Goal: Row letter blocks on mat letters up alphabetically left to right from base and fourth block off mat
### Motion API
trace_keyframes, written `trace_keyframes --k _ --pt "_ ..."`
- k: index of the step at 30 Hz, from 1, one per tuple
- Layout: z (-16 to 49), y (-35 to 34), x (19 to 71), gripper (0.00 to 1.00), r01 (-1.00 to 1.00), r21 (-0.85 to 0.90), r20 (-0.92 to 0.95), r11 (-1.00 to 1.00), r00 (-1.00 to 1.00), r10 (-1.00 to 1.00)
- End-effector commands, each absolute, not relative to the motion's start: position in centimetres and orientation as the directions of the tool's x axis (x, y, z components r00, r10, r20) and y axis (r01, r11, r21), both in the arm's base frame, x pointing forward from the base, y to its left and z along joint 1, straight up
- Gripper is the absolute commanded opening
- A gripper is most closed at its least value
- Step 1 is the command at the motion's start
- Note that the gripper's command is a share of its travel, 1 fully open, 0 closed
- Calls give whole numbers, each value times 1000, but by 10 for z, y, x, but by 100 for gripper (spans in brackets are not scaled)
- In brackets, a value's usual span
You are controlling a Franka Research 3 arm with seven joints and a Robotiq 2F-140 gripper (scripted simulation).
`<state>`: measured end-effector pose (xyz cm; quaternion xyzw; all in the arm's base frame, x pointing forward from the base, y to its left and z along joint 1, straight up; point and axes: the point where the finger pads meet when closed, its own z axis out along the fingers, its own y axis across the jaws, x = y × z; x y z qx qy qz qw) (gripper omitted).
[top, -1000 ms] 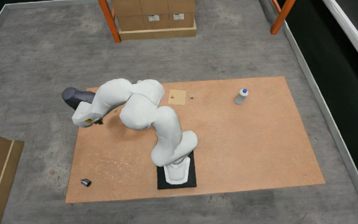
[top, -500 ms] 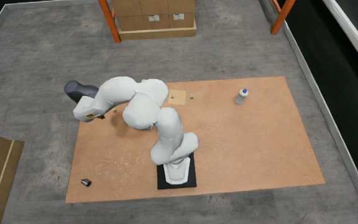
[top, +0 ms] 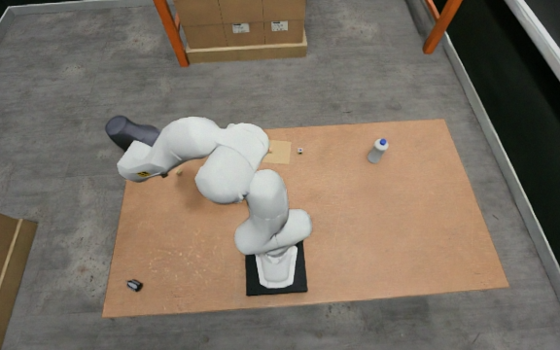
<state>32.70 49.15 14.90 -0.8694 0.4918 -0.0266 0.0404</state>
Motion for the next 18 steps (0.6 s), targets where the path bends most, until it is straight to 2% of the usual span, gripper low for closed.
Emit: trace_keyframes --k 1,18 --pt "153 486 332 22 -774 -92 9 -626 628 -778" --pt "171 462 365 22 -663 -105 32 -741 742 -669"
